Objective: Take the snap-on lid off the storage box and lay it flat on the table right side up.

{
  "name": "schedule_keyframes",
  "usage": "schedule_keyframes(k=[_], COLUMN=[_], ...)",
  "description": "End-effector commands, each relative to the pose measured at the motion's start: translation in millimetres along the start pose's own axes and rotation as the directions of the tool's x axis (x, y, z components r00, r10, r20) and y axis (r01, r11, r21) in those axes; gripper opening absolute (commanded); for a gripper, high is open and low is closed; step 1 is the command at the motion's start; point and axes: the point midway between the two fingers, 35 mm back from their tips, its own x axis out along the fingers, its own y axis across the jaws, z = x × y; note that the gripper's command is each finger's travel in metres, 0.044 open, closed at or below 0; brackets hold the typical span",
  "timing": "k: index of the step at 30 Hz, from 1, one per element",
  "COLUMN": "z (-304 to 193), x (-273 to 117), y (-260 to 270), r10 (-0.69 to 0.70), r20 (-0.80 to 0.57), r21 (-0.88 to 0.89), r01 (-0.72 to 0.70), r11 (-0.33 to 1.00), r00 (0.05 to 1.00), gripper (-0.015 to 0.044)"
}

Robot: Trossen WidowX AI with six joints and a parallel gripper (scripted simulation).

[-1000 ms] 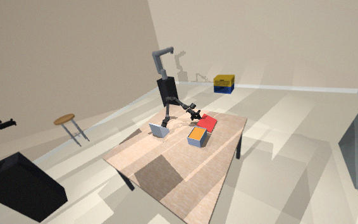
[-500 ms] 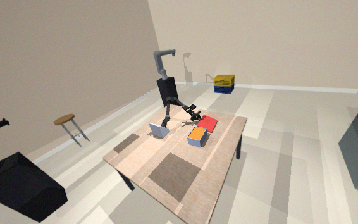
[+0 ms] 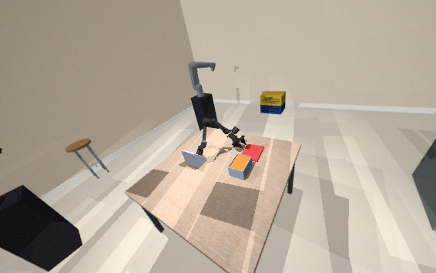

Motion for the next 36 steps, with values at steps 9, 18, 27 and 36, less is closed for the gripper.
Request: schedule_keyframes(k=[9,18,27,36], z=[1.7,1.7,1.7,-0.3], x=[-17.3,-31.0,-44.8,-52.6], y=[-16.4,-28.0,-39.5,-38.4], r10=[-0.001,-0.001,-0.002,-0.002], r20=[-0.001,0.0,0.0,0.0], r21=[0.003,0.004,0.005,0.005], r01=[0.001,0.001,0.002,0.002], r11=[1.0,1.0,1.0,1.0], r00=[1.0,1.0,1.0,1.0], gripper=[0.044,0.044,0.044,0.044])
